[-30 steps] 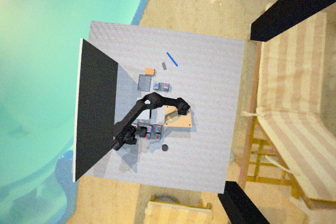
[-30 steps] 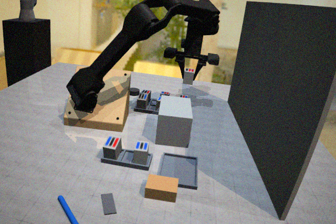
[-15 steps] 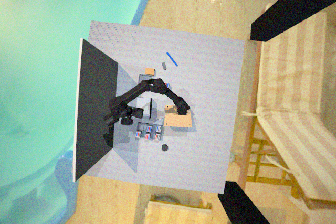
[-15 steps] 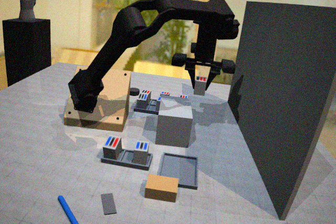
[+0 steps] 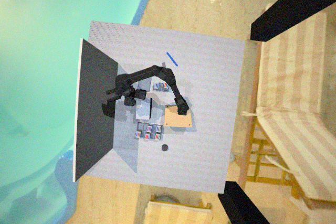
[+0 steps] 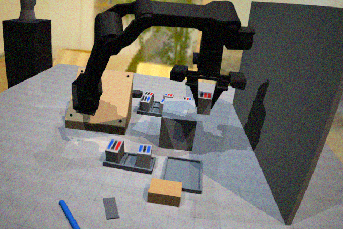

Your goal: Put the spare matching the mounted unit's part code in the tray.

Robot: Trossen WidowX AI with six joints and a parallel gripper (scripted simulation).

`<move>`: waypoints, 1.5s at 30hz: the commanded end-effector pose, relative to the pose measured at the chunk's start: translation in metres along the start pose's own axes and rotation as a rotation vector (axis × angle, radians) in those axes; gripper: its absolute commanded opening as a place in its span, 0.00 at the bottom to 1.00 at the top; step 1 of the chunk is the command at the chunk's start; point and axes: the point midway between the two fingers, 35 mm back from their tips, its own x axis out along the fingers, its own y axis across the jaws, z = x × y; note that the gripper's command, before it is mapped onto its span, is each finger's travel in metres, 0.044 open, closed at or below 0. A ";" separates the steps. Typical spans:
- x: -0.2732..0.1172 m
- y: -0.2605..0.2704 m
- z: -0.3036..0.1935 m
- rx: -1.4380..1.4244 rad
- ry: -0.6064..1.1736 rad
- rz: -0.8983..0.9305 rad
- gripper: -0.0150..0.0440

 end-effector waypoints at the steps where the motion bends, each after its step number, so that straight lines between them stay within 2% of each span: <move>1: 0.000 0.007 -0.032 -0.008 0.017 -0.003 0.25; 10: 0.002 0.026 -0.093 -0.005 0.052 -0.002 0.25; 45: 0.026 0.023 -0.094 -0.003 0.044 0.006 0.25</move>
